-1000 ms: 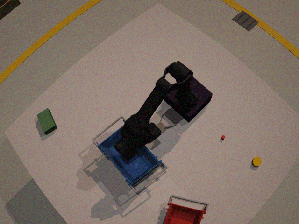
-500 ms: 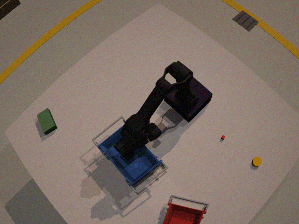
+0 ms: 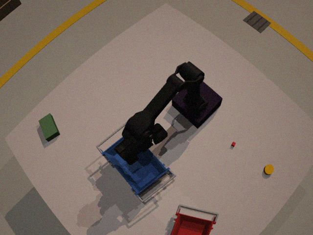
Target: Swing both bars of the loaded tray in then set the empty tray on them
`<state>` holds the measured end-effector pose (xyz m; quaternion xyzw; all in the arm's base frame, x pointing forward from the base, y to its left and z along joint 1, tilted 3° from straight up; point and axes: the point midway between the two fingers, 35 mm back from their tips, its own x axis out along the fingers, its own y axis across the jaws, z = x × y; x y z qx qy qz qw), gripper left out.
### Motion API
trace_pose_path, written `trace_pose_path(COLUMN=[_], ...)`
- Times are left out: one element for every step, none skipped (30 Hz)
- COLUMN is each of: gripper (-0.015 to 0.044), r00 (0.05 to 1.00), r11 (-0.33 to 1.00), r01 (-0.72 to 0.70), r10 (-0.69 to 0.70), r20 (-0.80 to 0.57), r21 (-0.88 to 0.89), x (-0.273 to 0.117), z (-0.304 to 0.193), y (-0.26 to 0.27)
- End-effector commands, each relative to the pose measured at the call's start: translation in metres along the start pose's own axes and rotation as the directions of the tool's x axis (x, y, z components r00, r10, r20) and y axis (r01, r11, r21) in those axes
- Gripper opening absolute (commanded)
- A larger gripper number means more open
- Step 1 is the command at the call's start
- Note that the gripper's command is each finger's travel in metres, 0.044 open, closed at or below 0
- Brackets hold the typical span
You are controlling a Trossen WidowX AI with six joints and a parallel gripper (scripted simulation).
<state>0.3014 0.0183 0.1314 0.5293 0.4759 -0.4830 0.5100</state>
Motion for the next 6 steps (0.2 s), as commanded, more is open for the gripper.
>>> trace_pose_path(gripper=[0.044,0.044,0.044,0.044,0.044,0.044], r00=[1.0,1.0,1.0,1.0,1.0,1.0], r11=[1.0,1.0,1.0,1.0,1.0,1.0], r01=[-0.003,-0.003,-0.003,-0.003,-0.002,-0.002], r10=[0.003,0.003,0.003,0.003,0.002,0.002], r20=[-0.002,-0.002,-0.003,-0.003,-0.003,-0.003], r21=[0.0,0.0,0.0,0.0,0.0,0.001], x=[-0.025,-0.031,-0.037,-0.042,-0.044,-0.045], z=[0.0,0.0,0.0,0.0,0.0,0.0], y=[-0.001,-0.002,-0.003,-0.004,-0.005,-0.005])
